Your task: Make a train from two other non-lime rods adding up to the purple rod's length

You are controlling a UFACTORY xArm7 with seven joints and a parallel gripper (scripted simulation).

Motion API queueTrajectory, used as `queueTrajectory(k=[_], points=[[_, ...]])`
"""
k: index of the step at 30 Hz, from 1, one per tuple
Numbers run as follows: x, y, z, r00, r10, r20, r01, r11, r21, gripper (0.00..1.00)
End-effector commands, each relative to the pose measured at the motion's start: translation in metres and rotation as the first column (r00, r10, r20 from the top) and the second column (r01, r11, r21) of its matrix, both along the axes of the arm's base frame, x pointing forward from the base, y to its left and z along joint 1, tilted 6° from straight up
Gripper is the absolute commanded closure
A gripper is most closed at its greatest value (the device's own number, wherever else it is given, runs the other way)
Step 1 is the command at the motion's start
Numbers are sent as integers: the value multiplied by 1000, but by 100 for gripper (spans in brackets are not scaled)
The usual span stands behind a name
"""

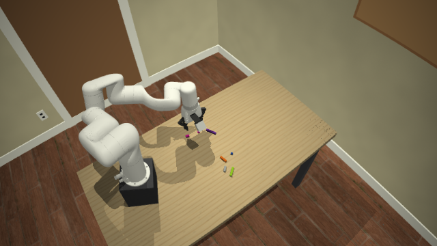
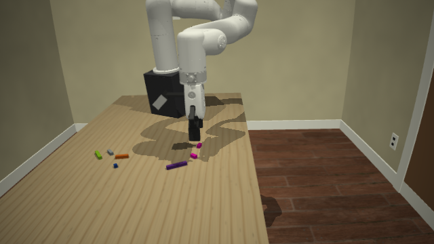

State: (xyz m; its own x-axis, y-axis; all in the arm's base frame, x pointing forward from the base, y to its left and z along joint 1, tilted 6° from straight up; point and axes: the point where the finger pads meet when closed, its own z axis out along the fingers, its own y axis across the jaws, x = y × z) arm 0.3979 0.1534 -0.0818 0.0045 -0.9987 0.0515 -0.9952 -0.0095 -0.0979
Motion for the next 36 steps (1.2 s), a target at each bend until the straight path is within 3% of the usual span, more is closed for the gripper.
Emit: queueTrajectory(k=[1,24,32,34,36], points=[[1,1,2,1000,0,3,0,1000,1,0],[1,-1,2,1000,-11,4,11,1000,3,0],[15,-29,3,961,-277,10,276,961,32,0],[15,-29,3,961,-277,10,276,961,32,0],[20,-43,4,919,-395,10,394,918,45,0]])
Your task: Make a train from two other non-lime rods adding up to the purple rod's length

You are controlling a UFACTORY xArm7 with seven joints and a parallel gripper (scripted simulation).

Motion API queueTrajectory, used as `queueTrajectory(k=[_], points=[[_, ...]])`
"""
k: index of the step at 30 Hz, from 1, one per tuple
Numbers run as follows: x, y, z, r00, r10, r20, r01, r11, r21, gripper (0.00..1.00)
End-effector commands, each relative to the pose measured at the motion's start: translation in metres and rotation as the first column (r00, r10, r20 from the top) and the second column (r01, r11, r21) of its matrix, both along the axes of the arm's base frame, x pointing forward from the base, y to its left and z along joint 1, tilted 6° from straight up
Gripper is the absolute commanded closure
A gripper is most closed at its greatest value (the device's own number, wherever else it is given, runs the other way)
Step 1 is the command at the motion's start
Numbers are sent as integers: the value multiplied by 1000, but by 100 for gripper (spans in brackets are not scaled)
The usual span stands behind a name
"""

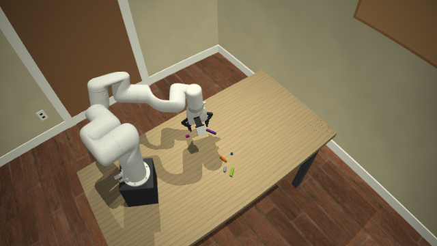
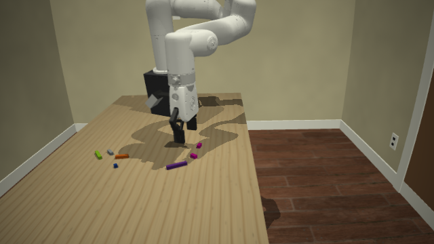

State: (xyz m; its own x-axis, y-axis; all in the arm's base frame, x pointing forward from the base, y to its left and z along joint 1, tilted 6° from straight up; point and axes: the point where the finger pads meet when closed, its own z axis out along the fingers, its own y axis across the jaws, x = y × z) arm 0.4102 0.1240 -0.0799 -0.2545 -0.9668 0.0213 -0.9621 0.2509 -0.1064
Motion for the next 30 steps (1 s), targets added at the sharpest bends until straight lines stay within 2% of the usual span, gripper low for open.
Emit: queueTrajectory(k=[1,7,13,15,16,20,30], points=[[9,-16,2,986,-166,6,166,986,16,0],[17,-40,4,931,-365,9,365,930,39,0],[23,-64,5,834,-552,7,551,832,61,0],[23,-64,5,834,-552,7,551,832,61,0],[26,-76,6,774,-633,5,631,773,72,0],[29,-89,7,698,-716,1,713,696,83,0],[34,-132,10,408,-913,-17,908,403,116,0]])
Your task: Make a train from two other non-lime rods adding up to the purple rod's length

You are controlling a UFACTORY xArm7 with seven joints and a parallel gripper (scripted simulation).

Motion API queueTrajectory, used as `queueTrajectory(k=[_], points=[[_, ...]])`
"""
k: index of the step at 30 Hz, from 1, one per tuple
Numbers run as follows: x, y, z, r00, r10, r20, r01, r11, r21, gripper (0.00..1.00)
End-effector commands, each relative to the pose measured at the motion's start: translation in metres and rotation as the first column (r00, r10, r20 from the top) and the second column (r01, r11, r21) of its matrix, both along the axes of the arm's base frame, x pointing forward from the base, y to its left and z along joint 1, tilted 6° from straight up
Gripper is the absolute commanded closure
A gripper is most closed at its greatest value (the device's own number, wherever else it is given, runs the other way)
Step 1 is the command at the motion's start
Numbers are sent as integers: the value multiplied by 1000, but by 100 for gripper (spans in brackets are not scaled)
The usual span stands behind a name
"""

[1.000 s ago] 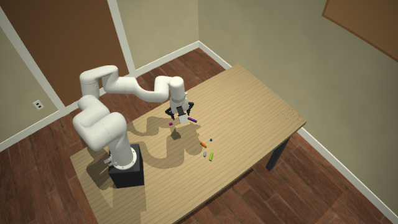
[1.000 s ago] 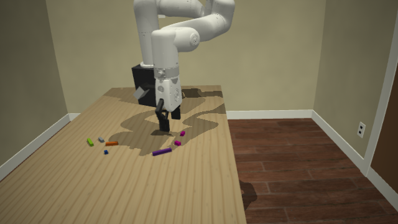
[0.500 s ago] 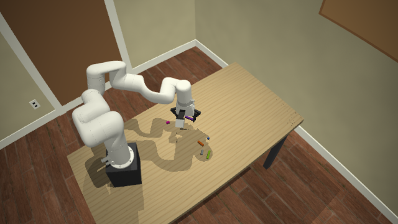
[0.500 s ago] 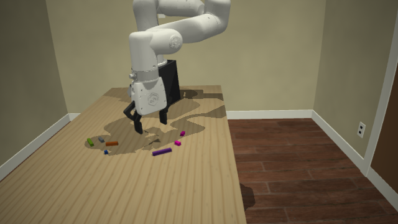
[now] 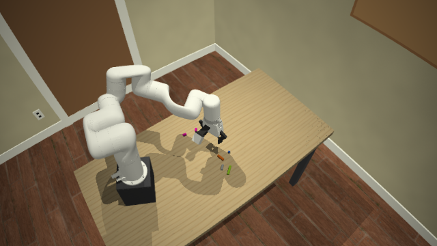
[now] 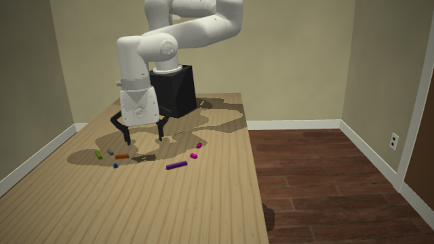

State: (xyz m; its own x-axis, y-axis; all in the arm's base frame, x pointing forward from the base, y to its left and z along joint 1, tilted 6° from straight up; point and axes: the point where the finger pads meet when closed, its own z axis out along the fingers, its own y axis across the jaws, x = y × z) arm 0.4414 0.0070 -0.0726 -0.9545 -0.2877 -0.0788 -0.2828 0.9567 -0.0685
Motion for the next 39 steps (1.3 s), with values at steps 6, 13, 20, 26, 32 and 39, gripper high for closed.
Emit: queueTrajectory(k=[6,13,20,26,32,39], points=[[5,-37,4,953,-304,10,304,952,29,0],[5,-68,6,849,-529,12,528,848,55,0],[3,-96,8,714,-700,9,697,712,79,0],[0,-122,10,556,-831,1,827,553,100,0],[-2,-132,10,486,-874,-3,869,483,108,0],[-2,-132,10,486,-874,-3,869,483,108,0]])
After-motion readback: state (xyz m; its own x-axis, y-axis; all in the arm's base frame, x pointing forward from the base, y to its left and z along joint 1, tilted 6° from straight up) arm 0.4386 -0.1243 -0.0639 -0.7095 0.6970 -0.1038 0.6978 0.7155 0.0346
